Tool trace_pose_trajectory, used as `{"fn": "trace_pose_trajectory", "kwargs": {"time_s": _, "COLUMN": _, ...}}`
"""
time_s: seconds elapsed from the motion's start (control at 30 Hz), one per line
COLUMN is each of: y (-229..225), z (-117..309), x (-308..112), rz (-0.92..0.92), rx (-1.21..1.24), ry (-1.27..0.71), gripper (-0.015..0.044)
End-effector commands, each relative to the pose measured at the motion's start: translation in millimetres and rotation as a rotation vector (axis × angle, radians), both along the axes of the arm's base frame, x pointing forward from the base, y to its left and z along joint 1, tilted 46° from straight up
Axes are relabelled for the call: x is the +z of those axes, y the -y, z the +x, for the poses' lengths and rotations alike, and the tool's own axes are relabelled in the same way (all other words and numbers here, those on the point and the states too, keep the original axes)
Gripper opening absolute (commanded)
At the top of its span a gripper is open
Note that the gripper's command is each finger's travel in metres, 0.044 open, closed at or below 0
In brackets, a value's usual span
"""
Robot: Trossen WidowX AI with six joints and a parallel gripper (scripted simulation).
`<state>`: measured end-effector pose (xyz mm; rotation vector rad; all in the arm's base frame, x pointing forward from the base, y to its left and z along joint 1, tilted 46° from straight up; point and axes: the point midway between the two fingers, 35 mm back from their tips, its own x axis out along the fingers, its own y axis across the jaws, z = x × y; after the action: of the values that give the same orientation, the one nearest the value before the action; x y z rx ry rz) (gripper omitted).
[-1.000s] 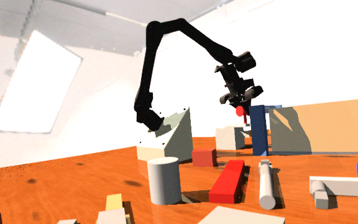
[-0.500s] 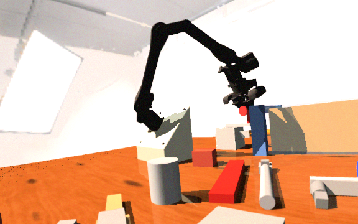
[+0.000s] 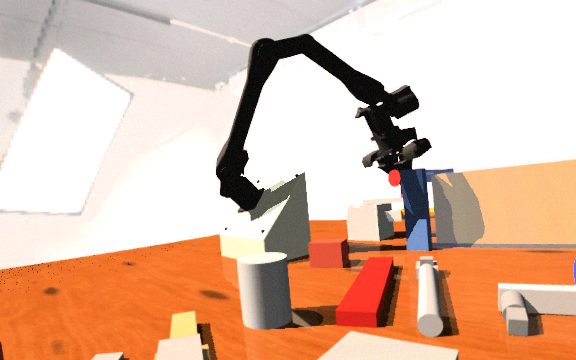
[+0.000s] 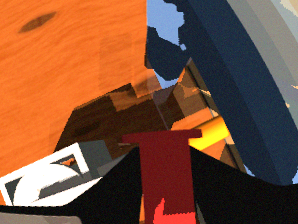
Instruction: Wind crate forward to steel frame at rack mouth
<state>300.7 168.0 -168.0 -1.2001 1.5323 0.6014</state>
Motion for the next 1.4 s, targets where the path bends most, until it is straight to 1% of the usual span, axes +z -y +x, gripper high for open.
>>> {"fn": "trace_pose_trajectory", "kwargs": {"time_s": 0.0, "y": -7.8, "z": -1.4, "x": -9.0, "rz": 0.015, "rx": -0.003, "ry": -0.002, "gripper": 0.0000}}
{"fn": "trace_pose_trajectory", "kwargs": {"time_s": 1.37, "y": -43.5, "z": -16.5, "x": -39.2, "rz": 0.019, "rx": -0.003, "ry": -0.002, "gripper": 0.0000}}
